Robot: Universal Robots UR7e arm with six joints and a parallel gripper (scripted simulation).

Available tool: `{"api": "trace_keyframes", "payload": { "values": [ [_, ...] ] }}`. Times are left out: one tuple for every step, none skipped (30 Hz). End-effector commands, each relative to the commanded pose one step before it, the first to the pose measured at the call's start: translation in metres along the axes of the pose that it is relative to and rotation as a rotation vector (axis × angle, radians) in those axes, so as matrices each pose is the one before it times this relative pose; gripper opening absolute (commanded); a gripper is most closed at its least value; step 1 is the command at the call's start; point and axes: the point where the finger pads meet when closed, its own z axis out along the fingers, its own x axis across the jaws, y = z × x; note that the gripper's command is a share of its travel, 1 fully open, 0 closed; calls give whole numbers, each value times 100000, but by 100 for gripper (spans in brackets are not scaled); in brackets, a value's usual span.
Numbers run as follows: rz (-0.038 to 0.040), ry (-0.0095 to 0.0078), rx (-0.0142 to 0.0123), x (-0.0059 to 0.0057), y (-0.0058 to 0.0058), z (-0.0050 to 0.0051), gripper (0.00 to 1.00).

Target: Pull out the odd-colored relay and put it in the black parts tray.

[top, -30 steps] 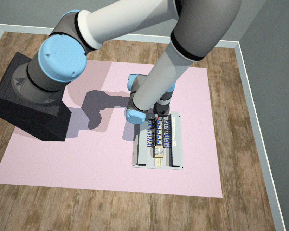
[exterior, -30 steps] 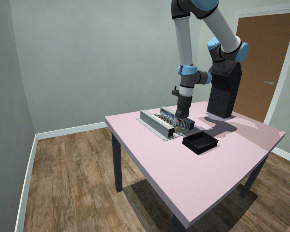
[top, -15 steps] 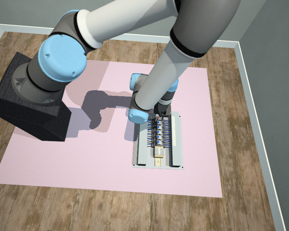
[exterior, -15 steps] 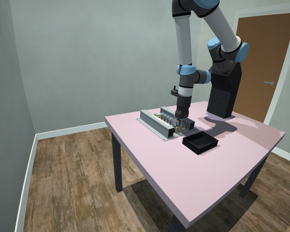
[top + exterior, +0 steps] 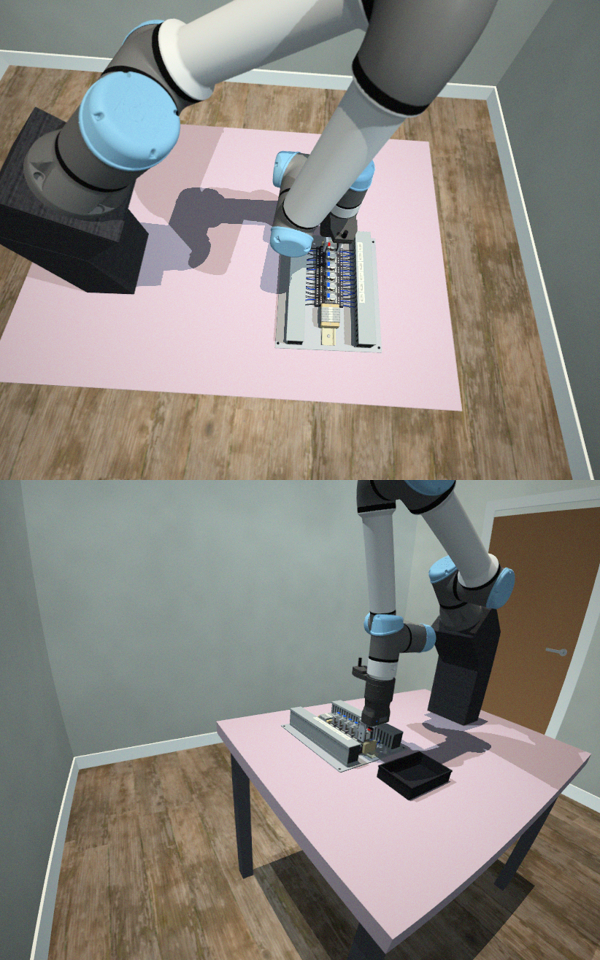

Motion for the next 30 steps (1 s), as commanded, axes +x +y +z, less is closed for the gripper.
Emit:
{"api": "trace_keyframes", "payload": {
  "values": [
    [-17, 516, -4, -57, 10, -34, 0],
    [0, 0, 0, 0, 0, 0, 0],
    [0, 0, 0, 0, 0, 0, 0],
    [1, 271, 0, -8, 0, 0, 0],
    [0, 302, 0, -9, 0, -1, 0],
    [0, 313, 0, -9, 0, -2, 0],
    [0, 302, 0, -9, 0, -2, 0],
    [0, 271, 0, -8, 0, -3, 0],
    [0, 221, 0, -6, 0, -2, 0],
    [0, 161, 0, -5, 0, -2, 0],
    [0, 97, 0, -3, 0, -1, 0],
    [0, 42, 0, -1, 0, -1, 0],
    [0, 7, 0, 0, 0, 0, 0],
    [0, -10, 0, 0, 0, 0, 0],
    [0, -60, 0, 1, 0, 1, 0],
    [0, -139, 0, 3, 0, 1, 0],
    [1, -230, 0, 4, 0, 1, 0],
    [1, -317, 0, 6, 0, 1, 0],
    [0, 0, 0, 0, 0, 0, 0],
    [0, 0, 0, 0, 0, 0, 0],
    [1, -387, 0, 8, 0, 1, 0],
    [0, -433, 0, 9, 0, 0, 0],
    [0, -448, 0, 9, 0, -2, 0],
    [0, -433, 0, 9, 0, -3, 0],
    [-1, -387, 0, 8, 0, -4, 0],
    [-1, -317, 0, 7, 0, -4, 0],
    [-1, -230, 0, 5, 0, -3, 0],
    [-1, -139, 0, 3, 0, -2, 0],
    [0, -60, 0, 1, 0, -1, 0],
    [0, -10, 0, 0, 0, 0, 0]
  ]
}}
